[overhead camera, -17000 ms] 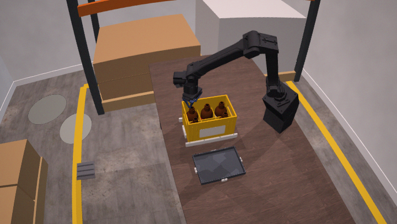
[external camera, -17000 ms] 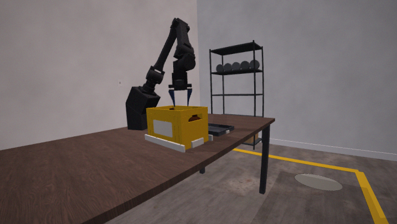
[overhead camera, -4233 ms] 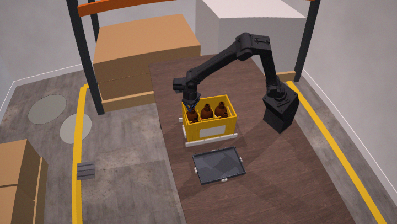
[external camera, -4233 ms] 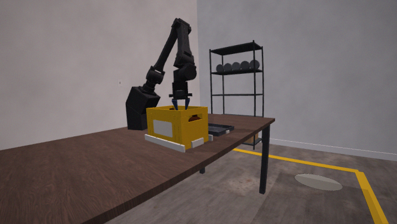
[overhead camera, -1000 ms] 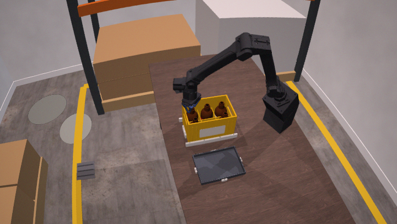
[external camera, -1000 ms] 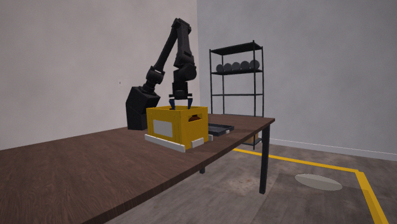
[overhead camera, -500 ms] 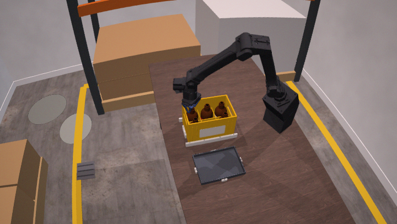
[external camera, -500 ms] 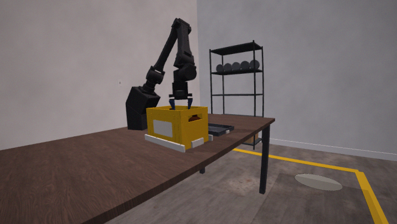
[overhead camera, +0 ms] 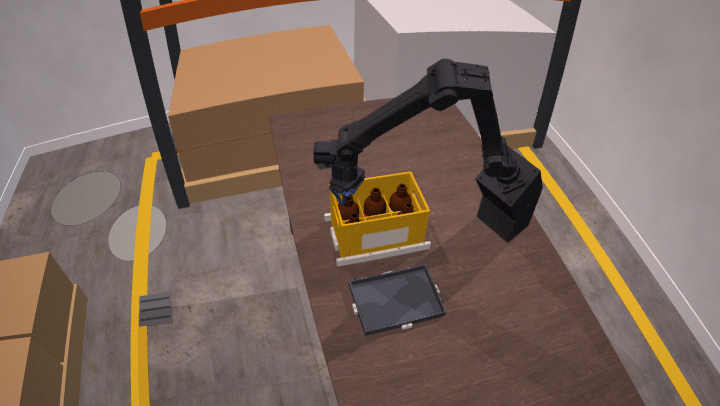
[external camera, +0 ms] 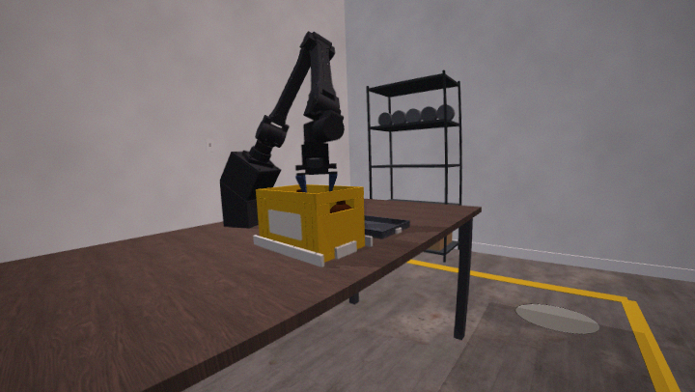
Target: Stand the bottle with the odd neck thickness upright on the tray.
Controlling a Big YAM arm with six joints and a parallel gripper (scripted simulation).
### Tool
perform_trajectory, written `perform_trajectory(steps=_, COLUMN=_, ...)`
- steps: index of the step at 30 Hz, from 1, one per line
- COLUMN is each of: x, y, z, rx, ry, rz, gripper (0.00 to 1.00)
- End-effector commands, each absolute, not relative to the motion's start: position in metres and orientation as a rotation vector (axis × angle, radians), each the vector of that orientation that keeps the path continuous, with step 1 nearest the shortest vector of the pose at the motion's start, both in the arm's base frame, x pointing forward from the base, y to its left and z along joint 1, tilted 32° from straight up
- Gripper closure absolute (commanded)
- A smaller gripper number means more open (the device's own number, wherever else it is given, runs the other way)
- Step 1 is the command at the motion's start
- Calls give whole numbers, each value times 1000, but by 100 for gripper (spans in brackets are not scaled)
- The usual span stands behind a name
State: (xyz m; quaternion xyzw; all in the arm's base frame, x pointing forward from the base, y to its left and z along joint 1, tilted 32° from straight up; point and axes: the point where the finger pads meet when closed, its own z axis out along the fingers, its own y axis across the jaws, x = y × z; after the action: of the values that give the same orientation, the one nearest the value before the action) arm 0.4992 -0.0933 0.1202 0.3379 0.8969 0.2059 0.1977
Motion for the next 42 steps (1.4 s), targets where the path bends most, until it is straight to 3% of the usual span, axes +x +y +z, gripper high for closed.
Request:
perform_trajectory(steps=1, x=497, y=-92, z=107, rx=958, ry=2546, rz=579, gripper=39)
perform_trajectory(steps=28, x=471, y=-121, z=205, rx=924, ry=2475, rz=563, gripper=39)
perform_trajectory(steps=32, x=465, y=-110, z=180, rx=937, ry=2539, rz=581, gripper=39)
perform_trajectory(steps=36, x=465, y=-124, z=214, rx=924, ry=2475, rz=561, gripper=39)
perform_trajectory(steps=42, x=463, y=-118, z=202, rx=934, ry=2506, rz=572, gripper=39)
